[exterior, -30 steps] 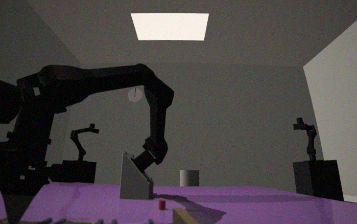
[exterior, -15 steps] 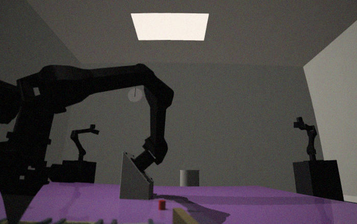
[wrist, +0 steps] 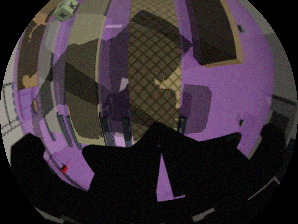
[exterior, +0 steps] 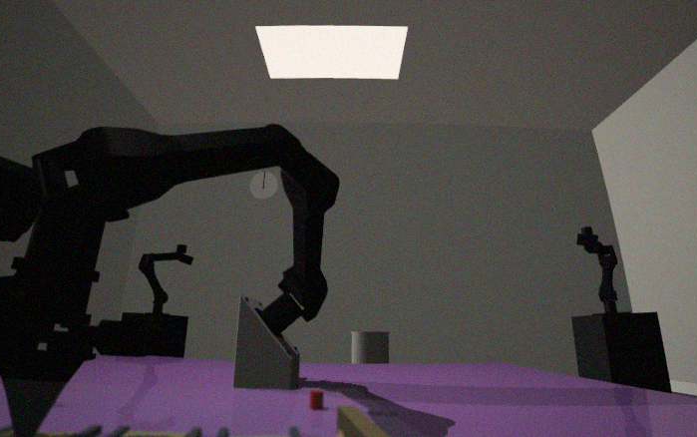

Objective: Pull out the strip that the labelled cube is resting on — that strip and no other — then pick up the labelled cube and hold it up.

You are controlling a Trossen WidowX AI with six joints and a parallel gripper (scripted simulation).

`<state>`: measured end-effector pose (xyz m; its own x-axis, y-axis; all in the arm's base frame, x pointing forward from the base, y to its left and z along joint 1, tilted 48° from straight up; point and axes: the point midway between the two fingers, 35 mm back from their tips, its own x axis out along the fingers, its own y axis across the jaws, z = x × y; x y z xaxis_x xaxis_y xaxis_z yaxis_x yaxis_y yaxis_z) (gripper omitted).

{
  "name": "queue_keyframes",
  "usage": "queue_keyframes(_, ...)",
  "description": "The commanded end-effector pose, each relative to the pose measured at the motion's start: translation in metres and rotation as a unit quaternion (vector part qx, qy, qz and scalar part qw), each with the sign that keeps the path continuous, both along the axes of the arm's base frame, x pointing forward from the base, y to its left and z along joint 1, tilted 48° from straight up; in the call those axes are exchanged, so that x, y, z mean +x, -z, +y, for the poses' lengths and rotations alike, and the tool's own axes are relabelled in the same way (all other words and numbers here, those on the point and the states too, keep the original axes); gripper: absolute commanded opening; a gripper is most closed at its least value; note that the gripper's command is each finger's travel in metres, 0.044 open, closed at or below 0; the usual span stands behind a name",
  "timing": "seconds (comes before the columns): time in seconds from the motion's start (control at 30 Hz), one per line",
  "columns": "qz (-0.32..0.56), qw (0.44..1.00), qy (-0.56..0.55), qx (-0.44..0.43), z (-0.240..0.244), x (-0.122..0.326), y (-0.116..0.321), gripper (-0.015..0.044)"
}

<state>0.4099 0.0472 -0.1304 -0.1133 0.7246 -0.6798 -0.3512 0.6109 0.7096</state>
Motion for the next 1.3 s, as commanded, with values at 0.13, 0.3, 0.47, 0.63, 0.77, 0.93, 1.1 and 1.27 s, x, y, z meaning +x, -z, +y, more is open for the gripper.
queue_keyframes(0.13, 0.001, 1.000, -0.002, 0.002, 0.004, -0.002, 0.003, 0.0000)
queue_keyframes(0.3, 0.002, 1.000, -0.002, 0.002, 0.001, -0.009, 0.005, 0.0000)
queue_keyframes(0.47, 0.002, 1.000, -0.002, 0.002, -0.001, -0.017, 0.007, 0.0000)
queue_keyframes(0.63, 0.002, 1.000, -0.002, 0.002, -0.004, -0.024, 0.009, 0.0000)
queue_keyframes(0.77, 0.002, 1.000, -0.002, 0.002, -0.005, -0.030, 0.010, 0.0000)
queue_keyframes(0.93, 0.002, 1.000, -0.002, 0.002, -0.008, -0.037, 0.011, 0.0000)
queue_keyframes(1.1, 0.003, 1.000, -0.002, 0.002, -0.010, -0.044, 0.013, 0.0000)
queue_keyframes(1.27, 0.003, 1.000, -0.002, 0.002, -0.012, -0.051, 0.014, 0.0000)
